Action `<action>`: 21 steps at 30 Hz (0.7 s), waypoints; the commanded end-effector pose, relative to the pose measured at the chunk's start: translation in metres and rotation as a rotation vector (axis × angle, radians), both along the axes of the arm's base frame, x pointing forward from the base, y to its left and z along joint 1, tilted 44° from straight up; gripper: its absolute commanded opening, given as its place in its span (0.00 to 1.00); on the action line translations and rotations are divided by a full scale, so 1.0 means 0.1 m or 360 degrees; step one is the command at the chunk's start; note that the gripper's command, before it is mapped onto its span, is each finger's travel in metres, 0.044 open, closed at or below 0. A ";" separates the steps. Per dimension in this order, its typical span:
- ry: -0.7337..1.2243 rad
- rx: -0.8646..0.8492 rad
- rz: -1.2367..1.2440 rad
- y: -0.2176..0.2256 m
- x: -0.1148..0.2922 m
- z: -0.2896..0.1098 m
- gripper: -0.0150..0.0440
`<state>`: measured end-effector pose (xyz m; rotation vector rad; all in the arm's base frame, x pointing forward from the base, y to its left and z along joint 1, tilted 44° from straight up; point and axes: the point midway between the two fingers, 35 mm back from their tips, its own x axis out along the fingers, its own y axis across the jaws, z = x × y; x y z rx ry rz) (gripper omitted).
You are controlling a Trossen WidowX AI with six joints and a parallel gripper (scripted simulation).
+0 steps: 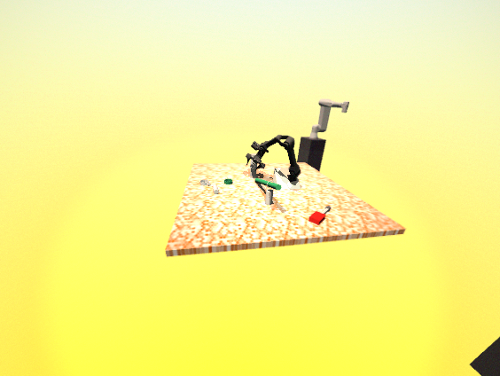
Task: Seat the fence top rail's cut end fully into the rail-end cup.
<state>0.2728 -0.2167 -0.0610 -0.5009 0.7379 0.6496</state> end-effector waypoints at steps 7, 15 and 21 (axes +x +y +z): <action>0.0004 0.0015 -0.0004 0.03 -0.01 -0.01 0.51; -0.0022 0.0009 0.0025 0.04 -0.03 -0.01 0.25; -0.0063 0.0000 0.0072 0.05 -0.06 0.00 0.25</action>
